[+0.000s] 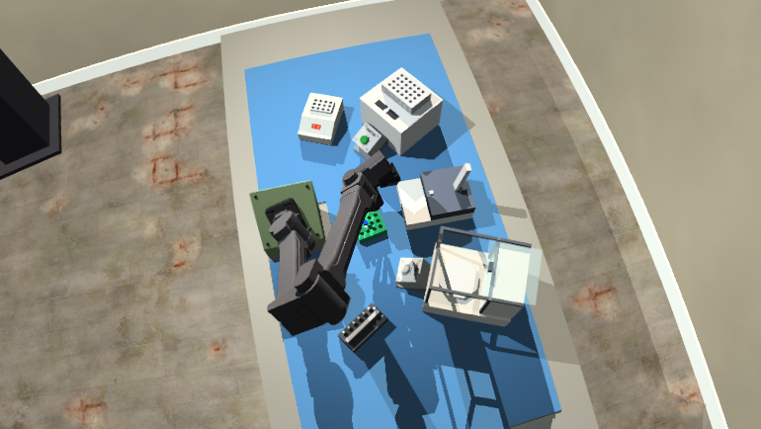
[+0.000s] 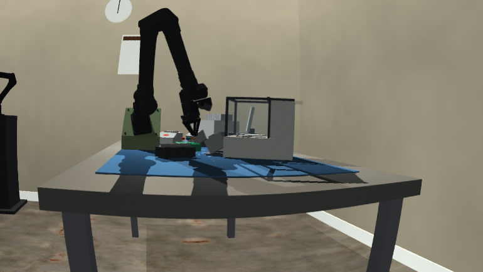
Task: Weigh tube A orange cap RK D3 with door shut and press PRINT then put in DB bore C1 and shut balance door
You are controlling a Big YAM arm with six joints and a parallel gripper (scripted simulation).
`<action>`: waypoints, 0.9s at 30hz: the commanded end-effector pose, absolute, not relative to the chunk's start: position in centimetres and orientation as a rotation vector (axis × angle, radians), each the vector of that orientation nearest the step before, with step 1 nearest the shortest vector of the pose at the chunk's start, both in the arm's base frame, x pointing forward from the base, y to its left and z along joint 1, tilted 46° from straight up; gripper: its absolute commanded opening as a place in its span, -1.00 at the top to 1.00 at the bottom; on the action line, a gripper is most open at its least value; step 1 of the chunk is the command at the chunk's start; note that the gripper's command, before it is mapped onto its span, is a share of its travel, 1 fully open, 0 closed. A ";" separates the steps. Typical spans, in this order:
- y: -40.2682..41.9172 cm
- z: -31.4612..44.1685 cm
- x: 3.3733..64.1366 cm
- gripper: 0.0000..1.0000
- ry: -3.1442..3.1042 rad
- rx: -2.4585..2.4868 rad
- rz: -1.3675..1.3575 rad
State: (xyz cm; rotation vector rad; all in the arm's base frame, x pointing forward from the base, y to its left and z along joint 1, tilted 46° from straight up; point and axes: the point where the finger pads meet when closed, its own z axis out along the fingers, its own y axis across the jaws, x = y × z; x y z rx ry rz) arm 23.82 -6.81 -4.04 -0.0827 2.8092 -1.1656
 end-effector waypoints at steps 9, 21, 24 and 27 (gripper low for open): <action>-7.7 -4.8 22.9 0.28 2.827 -0.097 -1.187; -8.1 -5.2 22.8 0.28 2.828 -0.097 -1.187; -8.2 -5.3 22.8 0.28 2.828 -0.097 -1.187; -8.3 -5.4 22.7 0.28 2.828 -0.097 -1.187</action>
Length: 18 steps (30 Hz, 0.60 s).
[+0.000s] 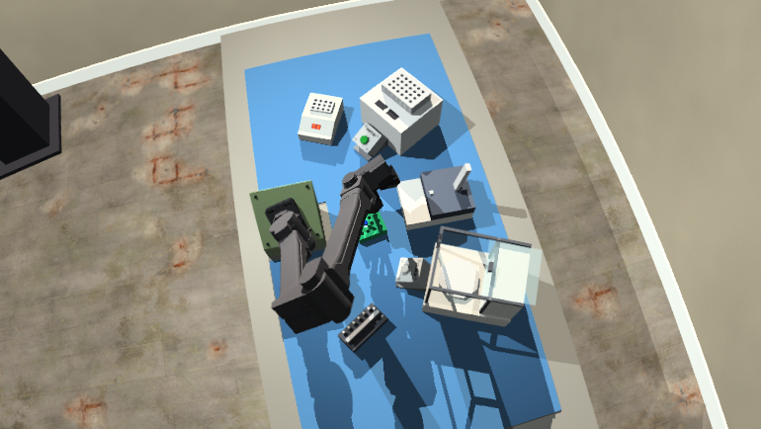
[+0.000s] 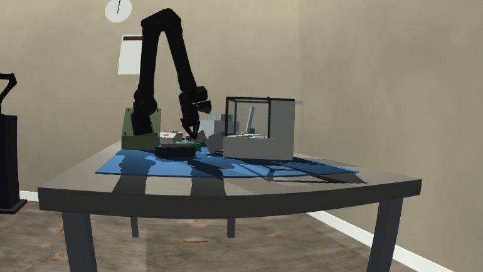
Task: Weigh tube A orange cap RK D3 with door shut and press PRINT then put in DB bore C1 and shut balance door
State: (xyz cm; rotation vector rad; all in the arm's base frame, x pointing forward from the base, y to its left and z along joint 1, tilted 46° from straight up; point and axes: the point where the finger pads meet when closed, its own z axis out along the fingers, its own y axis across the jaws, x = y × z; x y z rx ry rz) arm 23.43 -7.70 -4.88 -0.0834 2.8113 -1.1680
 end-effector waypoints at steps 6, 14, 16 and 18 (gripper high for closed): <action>-8.5 -5.6 22.7 0.28 2.828 -0.097 -1.187; -8.6 -5.7 22.6 0.28 2.828 -0.097 -1.187; -8.5 -5.7 22.6 0.28 2.828 -0.102 -1.187; -8.6 -5.7 22.6 0.28 2.829 -0.103 -1.188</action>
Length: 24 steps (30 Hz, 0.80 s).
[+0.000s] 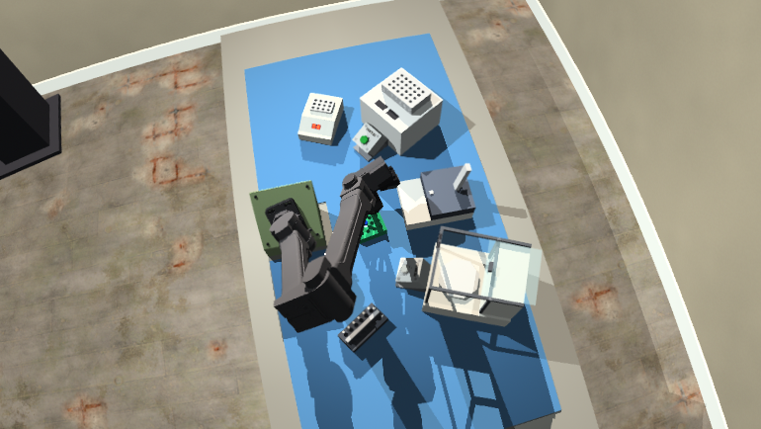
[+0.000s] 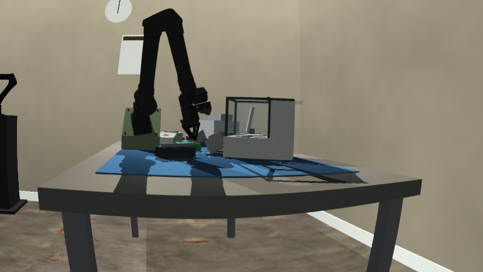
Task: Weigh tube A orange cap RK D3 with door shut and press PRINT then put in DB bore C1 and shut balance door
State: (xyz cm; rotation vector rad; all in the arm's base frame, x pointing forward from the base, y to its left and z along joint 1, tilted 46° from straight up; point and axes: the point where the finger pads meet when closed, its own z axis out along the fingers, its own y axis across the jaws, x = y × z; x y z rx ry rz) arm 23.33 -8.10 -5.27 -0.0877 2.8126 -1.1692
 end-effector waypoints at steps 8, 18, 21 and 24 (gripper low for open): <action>-8.6 -5.7 22.6 0.82 2.829 -0.102 -1.188; -8.6 -5.7 22.6 0.82 2.829 -0.102 -1.188; -8.6 -5.7 22.6 0.82 2.829 -0.101 -1.188; -8.6 -5.7 22.6 0.82 2.829 -0.101 -1.188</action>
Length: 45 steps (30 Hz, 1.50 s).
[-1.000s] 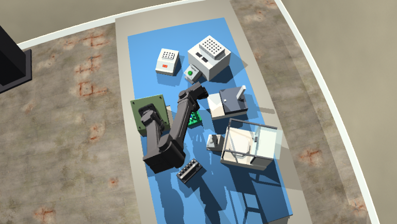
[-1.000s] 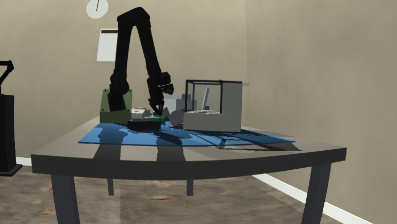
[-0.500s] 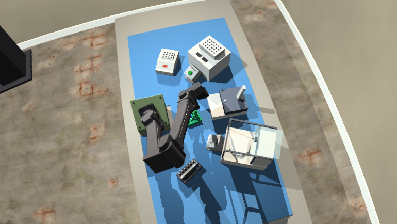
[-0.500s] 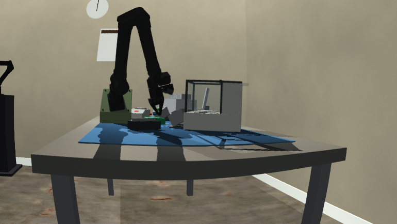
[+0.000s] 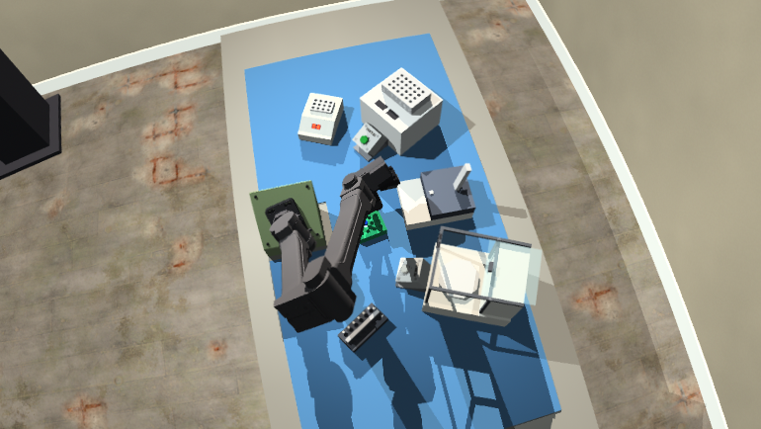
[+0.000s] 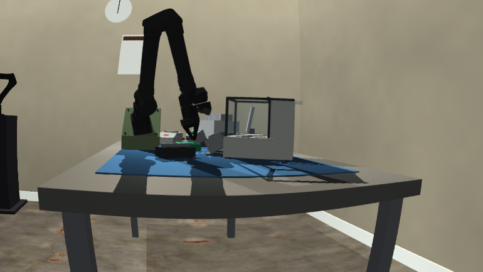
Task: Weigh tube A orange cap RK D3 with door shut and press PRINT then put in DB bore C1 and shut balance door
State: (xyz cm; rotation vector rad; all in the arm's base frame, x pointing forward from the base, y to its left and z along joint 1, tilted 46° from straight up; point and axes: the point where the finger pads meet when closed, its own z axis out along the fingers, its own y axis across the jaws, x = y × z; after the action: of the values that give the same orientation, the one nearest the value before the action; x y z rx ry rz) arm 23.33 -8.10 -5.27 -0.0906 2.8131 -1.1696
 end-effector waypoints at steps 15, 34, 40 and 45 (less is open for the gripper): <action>-8.6 -5.7 22.6 0.82 2.830 -0.100 -1.189; -8.6 -5.7 22.6 0.82 2.830 -0.099 -1.189; -8.6 -5.7 22.6 0.82 2.830 -0.099 -1.189; -7.9 -5.4 22.6 0.82 2.825 -0.120 -1.187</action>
State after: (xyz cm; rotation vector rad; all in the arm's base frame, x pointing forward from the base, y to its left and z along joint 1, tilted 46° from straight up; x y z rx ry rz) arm 23.24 -8.11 -5.26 -0.0953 2.8168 -1.1728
